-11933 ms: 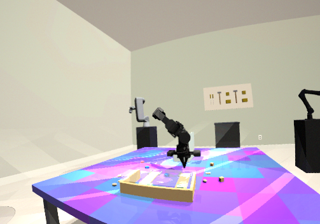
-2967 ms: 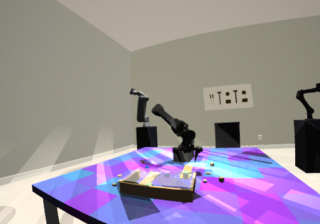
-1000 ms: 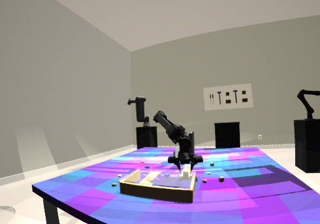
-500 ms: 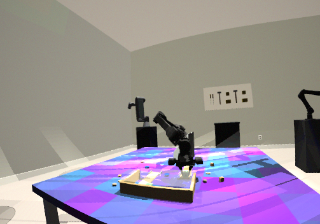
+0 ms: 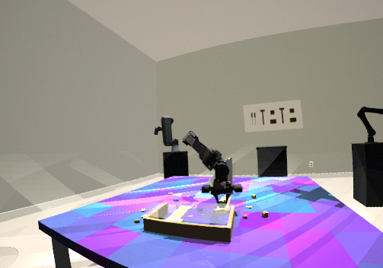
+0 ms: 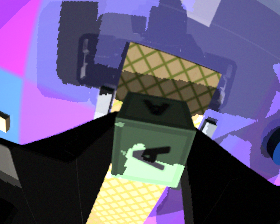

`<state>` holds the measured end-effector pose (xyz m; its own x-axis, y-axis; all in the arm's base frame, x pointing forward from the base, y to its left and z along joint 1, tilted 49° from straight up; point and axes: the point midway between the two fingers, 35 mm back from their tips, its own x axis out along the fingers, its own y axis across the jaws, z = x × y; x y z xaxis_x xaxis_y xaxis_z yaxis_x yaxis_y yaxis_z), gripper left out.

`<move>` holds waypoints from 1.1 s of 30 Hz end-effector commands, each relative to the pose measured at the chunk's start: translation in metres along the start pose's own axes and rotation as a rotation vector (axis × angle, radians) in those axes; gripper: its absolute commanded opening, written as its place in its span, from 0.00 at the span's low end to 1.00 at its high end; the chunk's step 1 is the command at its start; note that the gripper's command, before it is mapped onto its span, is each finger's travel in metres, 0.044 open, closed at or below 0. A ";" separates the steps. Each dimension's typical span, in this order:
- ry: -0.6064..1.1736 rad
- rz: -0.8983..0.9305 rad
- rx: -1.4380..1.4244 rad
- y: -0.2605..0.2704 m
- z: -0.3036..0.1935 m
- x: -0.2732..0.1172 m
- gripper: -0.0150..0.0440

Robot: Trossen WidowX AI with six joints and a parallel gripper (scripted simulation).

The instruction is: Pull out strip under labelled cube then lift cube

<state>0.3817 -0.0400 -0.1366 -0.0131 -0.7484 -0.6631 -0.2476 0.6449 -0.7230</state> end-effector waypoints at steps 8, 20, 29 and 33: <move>-0.001 0.000 -0.008 0.004 -0.037 -0.027 0.25; 0.001 0.001 -0.010 0.006 -0.068 -0.028 0.25; 0.001 0.001 -0.010 0.007 -0.087 -0.032 0.25; 0.000 0.002 -0.010 0.007 -0.087 -0.055 0.25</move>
<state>0.2918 -0.0209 -0.0981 -0.0324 -0.7529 -0.6573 -0.2669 0.6403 -0.7203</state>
